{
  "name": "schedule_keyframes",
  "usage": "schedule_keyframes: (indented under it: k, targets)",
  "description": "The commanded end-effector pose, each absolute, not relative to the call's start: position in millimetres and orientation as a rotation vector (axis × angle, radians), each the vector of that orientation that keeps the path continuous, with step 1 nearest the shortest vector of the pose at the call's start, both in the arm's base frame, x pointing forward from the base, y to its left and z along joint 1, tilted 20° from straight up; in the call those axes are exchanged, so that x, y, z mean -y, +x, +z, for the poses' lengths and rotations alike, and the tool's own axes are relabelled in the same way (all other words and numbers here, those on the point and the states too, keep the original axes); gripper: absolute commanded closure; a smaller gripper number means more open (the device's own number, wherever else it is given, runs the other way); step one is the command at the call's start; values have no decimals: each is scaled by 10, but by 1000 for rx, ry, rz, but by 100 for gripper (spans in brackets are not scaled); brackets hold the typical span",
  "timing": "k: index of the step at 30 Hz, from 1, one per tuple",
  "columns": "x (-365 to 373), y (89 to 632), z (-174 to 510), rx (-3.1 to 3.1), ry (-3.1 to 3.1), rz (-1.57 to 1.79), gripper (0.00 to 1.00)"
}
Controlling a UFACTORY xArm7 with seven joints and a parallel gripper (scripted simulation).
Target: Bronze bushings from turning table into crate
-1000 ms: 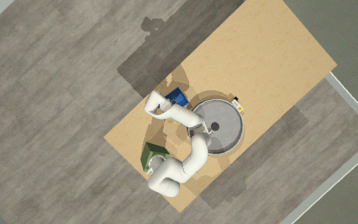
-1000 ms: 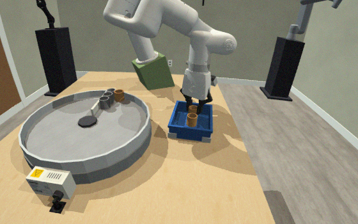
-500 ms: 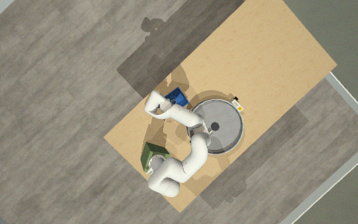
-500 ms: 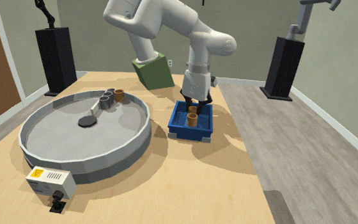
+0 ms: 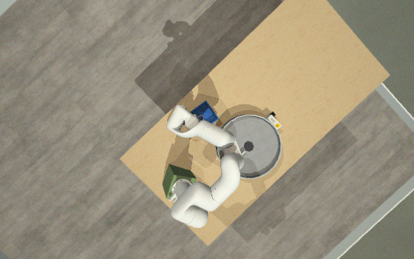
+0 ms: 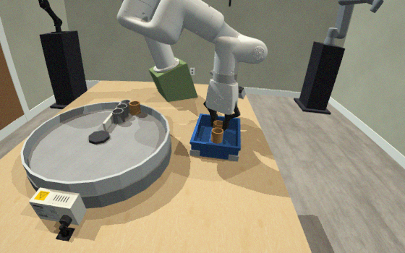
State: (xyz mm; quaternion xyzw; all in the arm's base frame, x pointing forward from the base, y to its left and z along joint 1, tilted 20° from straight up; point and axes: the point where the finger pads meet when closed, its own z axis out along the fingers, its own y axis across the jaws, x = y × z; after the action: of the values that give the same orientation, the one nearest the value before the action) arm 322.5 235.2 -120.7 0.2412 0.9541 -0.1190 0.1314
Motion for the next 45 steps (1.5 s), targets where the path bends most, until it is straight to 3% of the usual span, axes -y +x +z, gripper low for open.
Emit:
schedule_keyframes:
  k: [1,5,6,45]
  targets:
    - [-2368,3227,-1196,-2770,699,-341,100]
    - [-2368,3227,-1196,-2770,699,-341,100]
    - [-2368,3227,-1196,-2770,699,-341,52]
    - [-2377,3221,-1167,-2770,699,-341,52]
